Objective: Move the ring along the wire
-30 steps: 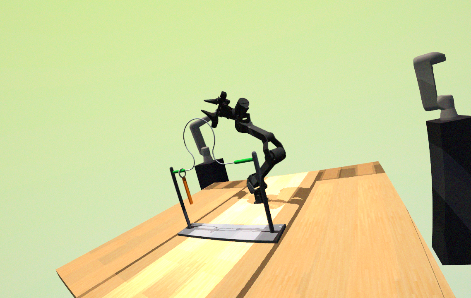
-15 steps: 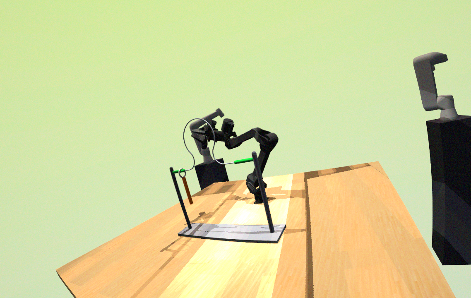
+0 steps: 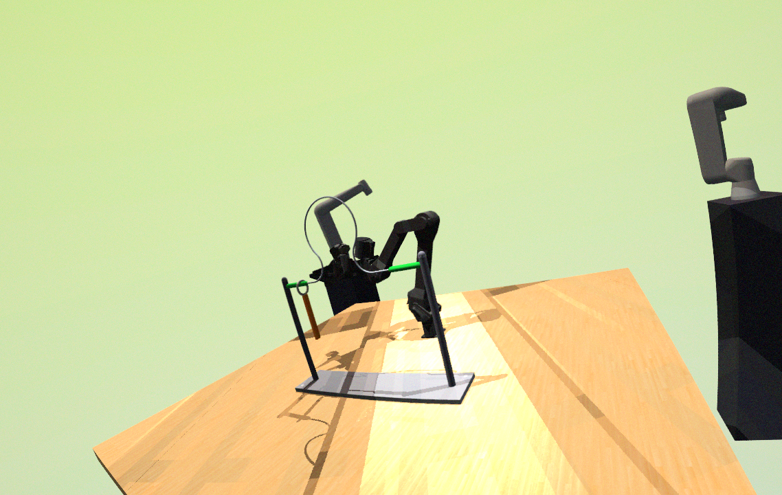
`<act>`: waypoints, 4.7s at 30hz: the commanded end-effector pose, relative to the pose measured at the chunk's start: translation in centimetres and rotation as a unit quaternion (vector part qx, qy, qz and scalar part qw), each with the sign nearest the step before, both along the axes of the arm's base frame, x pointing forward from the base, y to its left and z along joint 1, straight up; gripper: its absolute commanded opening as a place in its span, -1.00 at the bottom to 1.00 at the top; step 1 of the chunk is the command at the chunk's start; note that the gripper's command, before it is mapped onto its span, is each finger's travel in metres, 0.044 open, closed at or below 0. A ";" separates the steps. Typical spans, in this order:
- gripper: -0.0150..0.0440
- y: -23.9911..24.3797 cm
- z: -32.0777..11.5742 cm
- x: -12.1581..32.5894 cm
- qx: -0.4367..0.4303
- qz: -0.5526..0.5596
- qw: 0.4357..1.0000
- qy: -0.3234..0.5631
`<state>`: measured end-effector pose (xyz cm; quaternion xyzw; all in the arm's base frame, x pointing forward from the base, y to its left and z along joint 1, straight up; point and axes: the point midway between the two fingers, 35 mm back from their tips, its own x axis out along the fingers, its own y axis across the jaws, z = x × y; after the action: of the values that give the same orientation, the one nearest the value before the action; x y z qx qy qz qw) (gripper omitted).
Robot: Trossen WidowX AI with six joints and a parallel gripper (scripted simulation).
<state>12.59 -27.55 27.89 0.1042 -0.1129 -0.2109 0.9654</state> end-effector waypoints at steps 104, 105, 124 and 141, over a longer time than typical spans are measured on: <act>0.05 12.2 -11.9 20.0 -0.114 0.223 0.962 0.106; 0.05 12.2 -11.9 20.0 -0.114 0.223 0.962 0.106; 0.05 12.2 -11.9 20.0 -0.114 0.223 0.962 0.106; -0.97 12.3 -12.0 19.9 -0.114 0.225 0.962 0.107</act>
<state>32.51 -15.24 15.89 -0.0068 -0.0059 0.0165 0.9998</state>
